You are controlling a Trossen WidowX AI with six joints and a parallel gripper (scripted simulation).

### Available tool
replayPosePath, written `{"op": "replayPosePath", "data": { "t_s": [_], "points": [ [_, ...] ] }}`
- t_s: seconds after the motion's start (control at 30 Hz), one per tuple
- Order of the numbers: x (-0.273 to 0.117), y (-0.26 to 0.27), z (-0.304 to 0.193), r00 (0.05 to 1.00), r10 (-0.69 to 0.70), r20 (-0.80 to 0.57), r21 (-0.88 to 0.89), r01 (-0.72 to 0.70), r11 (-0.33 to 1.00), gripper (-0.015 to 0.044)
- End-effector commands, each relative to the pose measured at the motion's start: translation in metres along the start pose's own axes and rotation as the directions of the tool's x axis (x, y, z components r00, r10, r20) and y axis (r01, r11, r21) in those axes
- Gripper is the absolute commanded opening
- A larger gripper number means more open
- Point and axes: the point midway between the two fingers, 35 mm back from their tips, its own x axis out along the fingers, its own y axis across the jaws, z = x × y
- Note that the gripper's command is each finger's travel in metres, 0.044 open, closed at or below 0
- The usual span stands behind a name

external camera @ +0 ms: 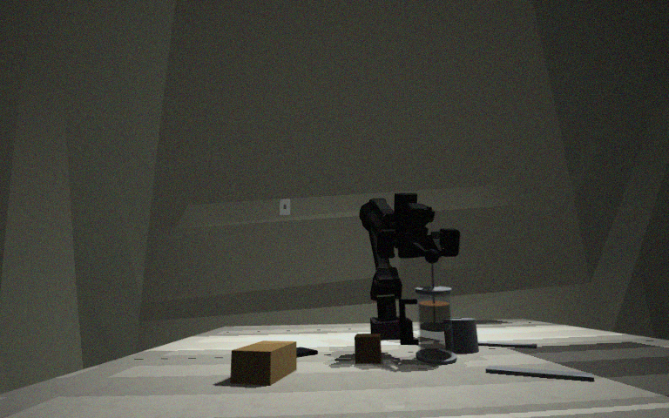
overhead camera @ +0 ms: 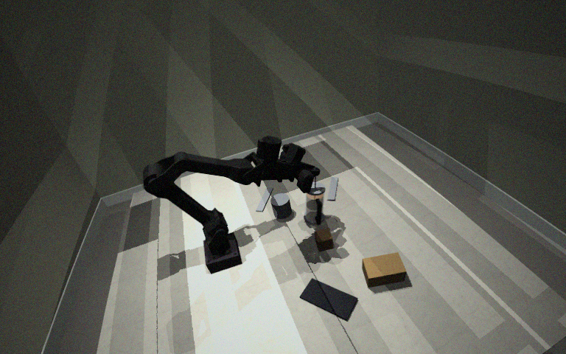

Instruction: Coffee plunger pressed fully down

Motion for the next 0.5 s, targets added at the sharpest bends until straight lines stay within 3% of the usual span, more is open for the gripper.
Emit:
{"op": "replayPosePath", "data": {
  "t_s": [0.0,0.47],
  "points": [
    [0.0112,0.0,-0.0384,0.994,0.001,-0.109,-0.012,-0.002,1.0,0.0117],
    [0.0188,-0.0005,-0.0338,0.994,0.001,-0.108,-0.012,-0.002,1.0,0.0117]
  ]
}}
